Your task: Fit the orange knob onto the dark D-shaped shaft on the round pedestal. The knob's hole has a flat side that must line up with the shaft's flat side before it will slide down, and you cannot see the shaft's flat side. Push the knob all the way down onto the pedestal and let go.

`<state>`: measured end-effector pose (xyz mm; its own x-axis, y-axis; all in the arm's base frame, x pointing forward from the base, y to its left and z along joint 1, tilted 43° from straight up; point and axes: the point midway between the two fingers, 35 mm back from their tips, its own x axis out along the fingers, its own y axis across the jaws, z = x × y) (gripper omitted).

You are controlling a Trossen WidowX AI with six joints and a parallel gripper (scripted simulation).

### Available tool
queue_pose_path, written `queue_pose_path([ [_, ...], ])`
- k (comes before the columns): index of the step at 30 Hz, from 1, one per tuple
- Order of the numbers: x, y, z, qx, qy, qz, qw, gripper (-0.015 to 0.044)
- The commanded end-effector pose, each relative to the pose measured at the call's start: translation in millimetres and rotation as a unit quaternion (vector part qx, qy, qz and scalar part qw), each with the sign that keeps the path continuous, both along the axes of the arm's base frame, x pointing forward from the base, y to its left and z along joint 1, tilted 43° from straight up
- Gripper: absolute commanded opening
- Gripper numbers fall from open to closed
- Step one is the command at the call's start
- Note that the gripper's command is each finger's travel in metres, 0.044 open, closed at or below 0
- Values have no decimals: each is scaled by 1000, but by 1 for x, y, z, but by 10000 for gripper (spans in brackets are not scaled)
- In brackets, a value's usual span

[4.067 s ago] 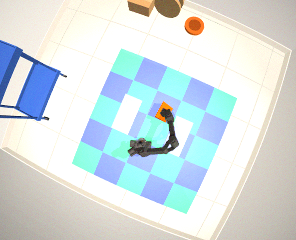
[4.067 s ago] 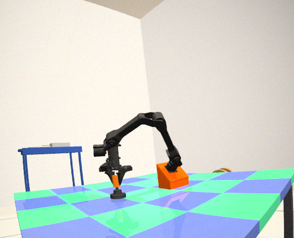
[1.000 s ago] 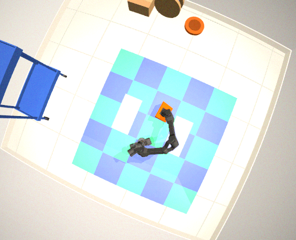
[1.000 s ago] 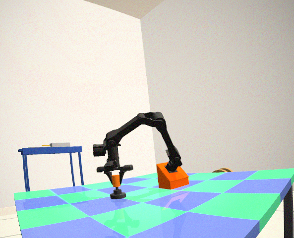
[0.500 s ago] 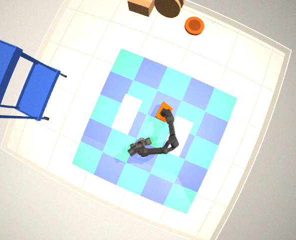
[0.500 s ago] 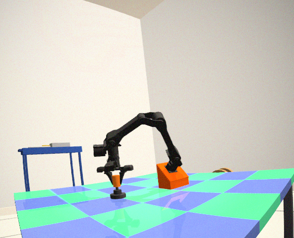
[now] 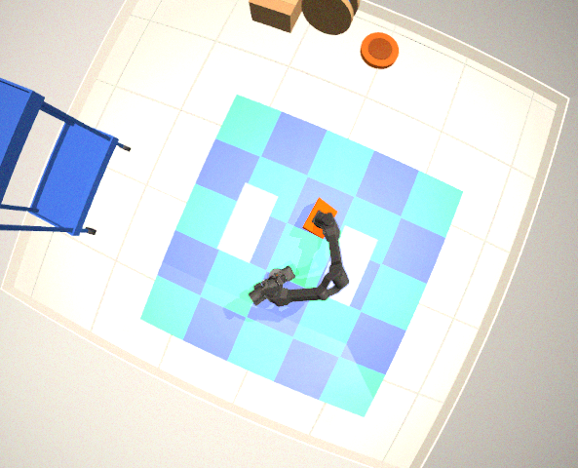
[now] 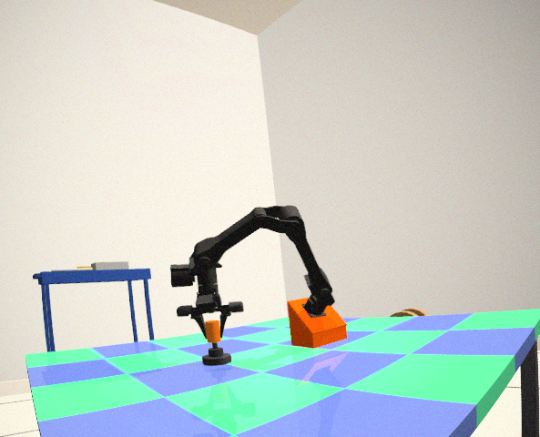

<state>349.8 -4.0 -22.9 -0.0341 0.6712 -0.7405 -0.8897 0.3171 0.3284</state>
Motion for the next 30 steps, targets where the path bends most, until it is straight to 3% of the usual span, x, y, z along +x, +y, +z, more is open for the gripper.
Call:
queue_pose_path([
  [1, -1, 0, -2, 0, -13, 14, 1000, 0],
  [30, -2, 0, -2, 0, -13, 14, 1000, 0],
])
